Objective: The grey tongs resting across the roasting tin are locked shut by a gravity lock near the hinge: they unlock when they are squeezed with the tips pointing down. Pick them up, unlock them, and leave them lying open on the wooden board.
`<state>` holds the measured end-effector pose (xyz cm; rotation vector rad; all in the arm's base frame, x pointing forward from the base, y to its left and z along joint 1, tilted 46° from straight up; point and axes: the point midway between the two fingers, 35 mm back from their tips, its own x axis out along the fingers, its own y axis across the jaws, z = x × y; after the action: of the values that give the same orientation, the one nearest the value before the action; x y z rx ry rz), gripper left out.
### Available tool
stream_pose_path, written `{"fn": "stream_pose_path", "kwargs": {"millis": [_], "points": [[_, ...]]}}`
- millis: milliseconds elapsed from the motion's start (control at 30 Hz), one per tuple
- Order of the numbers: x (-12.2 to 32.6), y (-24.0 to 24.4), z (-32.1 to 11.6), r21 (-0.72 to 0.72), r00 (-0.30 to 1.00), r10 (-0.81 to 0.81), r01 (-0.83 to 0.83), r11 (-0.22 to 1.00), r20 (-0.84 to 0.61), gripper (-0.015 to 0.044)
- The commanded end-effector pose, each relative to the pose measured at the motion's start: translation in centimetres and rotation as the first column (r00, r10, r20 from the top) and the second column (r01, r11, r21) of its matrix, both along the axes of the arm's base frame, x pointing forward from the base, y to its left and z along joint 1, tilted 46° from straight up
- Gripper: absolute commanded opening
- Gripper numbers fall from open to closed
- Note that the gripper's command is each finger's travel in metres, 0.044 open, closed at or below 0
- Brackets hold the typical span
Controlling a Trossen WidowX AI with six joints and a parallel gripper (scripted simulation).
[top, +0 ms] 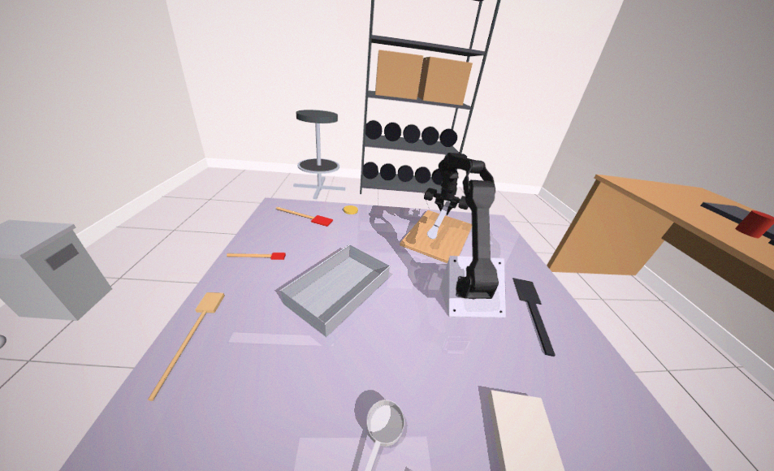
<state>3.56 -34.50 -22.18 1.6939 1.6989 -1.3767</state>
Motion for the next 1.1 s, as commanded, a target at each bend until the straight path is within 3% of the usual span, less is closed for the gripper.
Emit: {"fn": "stream_pose_path", "kwargs": {"millis": [0,1067], "points": [[0.0,0.2,0.1,0.039,0.999,-0.036,0.036,0.999,0.009,-0.0150],[-0.5,2.3,-2.5,0.043,0.997,-0.069,0.068,0.997,0.043,-0.0150]]}}
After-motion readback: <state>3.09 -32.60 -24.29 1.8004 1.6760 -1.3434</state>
